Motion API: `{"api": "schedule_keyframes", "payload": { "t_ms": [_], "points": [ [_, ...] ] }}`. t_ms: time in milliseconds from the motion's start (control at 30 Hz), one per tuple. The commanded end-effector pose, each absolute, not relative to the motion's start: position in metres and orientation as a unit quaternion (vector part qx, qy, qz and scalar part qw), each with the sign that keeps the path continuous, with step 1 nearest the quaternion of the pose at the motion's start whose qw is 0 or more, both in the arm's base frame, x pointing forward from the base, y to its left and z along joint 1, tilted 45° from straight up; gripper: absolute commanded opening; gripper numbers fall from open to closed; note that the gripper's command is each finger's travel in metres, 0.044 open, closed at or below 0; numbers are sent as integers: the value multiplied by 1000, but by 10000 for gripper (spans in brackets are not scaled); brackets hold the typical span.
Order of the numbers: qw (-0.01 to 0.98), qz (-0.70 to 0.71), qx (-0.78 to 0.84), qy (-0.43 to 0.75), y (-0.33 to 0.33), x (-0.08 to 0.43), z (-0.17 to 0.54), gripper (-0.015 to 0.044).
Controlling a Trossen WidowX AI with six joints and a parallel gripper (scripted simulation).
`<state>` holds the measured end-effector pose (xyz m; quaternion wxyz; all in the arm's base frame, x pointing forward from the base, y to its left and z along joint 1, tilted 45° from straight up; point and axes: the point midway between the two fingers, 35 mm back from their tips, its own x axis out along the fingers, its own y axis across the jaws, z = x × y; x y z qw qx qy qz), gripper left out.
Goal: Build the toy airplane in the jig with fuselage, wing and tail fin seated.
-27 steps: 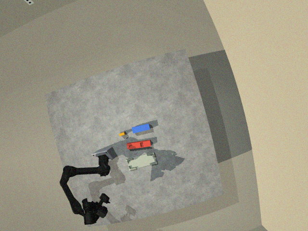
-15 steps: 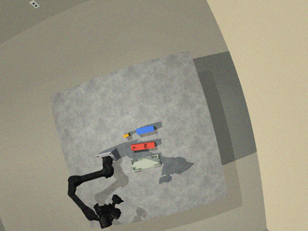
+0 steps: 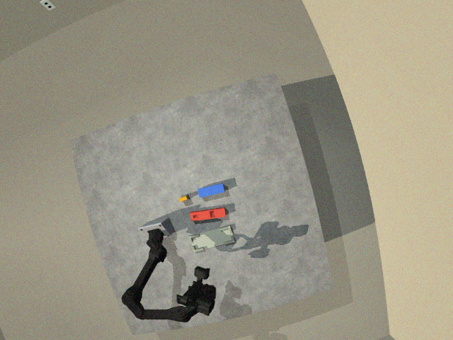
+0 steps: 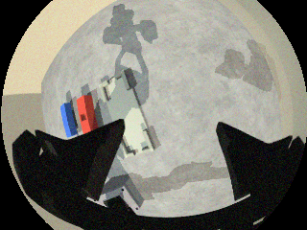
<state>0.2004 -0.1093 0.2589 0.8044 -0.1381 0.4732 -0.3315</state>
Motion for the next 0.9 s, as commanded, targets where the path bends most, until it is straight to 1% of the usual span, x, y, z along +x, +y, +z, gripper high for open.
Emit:
{"api": "schedule_keyframes", "payload": {
  "t_ms": [0,133,267,400,567,767,867],
  "points": [
    [789,-307,-130,516,-83,240,224,440],
    [766,-295,-135,554,-54,267,185,440],
    [740,-290,-151,588,-21,284,142,440],
    [711,-293,-176,615,11,289,97,440],
    [674,-310,-211,636,45,282,41,440],
    [669,-313,-217,638,48,280,34,440],
    [669,-313,-216,638,30,281,14,440]
  ]
}}
